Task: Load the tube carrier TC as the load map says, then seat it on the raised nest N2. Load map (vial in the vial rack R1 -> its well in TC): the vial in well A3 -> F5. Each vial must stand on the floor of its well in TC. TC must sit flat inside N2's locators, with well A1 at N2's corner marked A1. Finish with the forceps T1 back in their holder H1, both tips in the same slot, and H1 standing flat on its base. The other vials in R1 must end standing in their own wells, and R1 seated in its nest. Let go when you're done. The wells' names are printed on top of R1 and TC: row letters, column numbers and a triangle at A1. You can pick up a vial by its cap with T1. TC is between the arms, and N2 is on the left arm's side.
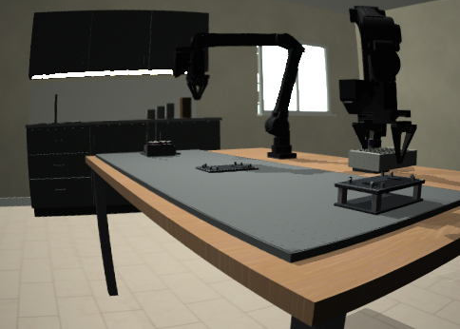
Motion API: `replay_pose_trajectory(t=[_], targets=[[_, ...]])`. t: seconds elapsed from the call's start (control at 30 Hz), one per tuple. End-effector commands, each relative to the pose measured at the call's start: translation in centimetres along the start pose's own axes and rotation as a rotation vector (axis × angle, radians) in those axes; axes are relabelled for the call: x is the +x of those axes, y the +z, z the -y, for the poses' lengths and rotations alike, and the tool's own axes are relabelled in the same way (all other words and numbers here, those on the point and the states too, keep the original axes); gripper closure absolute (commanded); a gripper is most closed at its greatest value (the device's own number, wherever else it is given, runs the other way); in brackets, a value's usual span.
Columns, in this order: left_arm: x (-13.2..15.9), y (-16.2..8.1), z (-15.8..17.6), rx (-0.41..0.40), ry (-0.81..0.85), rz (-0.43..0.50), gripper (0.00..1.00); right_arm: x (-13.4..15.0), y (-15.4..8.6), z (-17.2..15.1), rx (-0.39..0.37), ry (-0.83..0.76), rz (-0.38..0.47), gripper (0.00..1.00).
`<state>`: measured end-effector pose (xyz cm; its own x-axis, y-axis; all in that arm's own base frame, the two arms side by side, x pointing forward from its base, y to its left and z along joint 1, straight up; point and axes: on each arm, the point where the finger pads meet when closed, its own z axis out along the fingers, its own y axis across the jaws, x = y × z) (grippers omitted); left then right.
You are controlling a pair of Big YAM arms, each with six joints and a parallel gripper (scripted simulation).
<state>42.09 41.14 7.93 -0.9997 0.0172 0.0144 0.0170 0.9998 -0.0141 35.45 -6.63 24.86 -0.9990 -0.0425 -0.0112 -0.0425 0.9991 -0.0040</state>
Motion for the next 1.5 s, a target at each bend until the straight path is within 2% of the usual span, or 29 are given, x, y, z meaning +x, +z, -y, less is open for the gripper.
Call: replay_pose_trajectory(t=[0.0, 0.93, 1.0, 1.47], targets=[[-1.4, -3.4, -0.2, -0.057, 0.002, 0.059, 1.0, 0.1, 0.8, 0.0, -0.009, 0.013, -0.027, 0.76], [-1.3, -3.2, 0.1, -0.053, 0.002, 0.055, 1.0, 0.1, 0.8, 0.0, -0.009, 0.013, -0.027, 0.76], [-1.8, -4.1, -0.4, -0.067, 0.002, 0.069, 1.0, 0.1, 0.8, 0.0, -0.009, 0.013, -0.027, 0.76], [-1.9, -4.2, -0.4, -0.069, 0.002, 0.071, 1.0, 0.1, 0.8, 0.0, -0.009, 0.013, -0.027, 0.76]])
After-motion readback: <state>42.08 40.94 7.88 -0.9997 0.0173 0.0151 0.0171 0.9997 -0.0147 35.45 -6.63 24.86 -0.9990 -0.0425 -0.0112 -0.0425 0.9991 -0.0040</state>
